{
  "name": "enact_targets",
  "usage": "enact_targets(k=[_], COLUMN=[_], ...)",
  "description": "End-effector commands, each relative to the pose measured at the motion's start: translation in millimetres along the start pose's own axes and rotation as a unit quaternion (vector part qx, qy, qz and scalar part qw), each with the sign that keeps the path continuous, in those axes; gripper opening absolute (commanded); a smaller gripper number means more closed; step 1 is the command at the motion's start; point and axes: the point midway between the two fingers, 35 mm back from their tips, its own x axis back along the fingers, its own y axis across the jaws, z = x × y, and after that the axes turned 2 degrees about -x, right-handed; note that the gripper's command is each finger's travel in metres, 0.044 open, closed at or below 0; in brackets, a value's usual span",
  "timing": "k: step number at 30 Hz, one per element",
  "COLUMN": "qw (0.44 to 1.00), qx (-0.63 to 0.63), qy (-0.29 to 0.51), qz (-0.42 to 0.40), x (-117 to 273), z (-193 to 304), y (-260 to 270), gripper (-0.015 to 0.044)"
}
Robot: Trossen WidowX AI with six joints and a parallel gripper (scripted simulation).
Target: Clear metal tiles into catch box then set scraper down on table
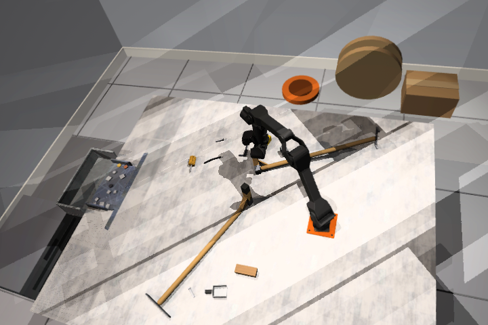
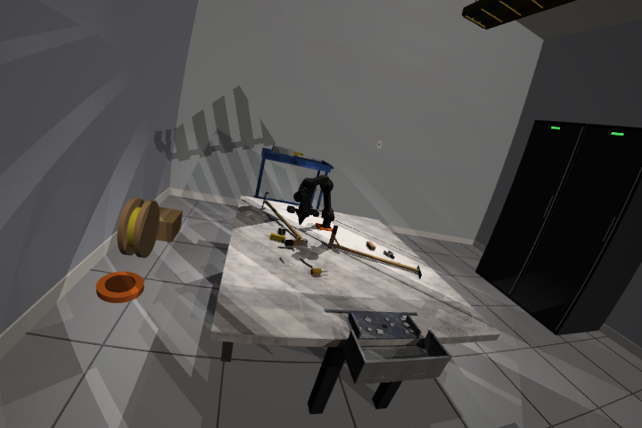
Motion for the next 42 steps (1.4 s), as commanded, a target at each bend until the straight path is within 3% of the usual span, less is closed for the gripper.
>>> enact_targets(k=[1,42], qw=[1.0,0.965], qx=[0.02,0.261], qy=[-0.004,-0.025], qz=[-0.002,-0.018], x=[2,17], z=[-13,-105], y=[15,211], gripper=[0.0,0.0])
